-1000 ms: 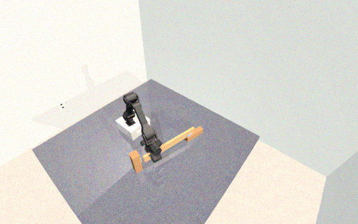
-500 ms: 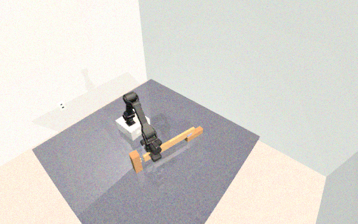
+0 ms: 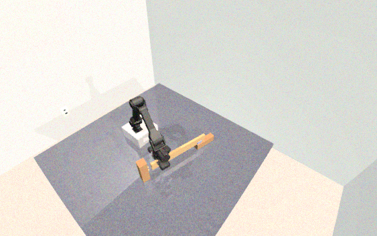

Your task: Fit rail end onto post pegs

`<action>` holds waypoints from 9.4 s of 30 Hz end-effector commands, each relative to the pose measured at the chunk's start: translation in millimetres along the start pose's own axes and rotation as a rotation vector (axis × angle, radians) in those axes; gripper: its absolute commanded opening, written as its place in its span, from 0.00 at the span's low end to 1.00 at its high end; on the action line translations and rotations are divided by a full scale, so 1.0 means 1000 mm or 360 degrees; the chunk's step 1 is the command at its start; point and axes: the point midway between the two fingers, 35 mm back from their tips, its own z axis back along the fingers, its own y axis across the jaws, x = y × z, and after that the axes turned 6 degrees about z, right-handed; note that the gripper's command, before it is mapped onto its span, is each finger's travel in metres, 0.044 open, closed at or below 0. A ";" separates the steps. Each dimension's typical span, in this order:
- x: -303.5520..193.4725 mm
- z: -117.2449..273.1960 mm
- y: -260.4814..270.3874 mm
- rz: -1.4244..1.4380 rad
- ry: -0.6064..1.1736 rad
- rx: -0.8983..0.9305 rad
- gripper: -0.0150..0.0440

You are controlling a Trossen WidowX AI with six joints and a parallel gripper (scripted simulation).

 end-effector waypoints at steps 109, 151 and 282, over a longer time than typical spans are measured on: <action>0.001 0.001 -0.001 0.0002 -0.0005 -0.0030 0.25; -0.008 0.000 0.003 0.0002 -0.0004 -0.0029 0.25; -0.016 -0.002 0.002 0.0002 -0.0002 -0.0029 0.25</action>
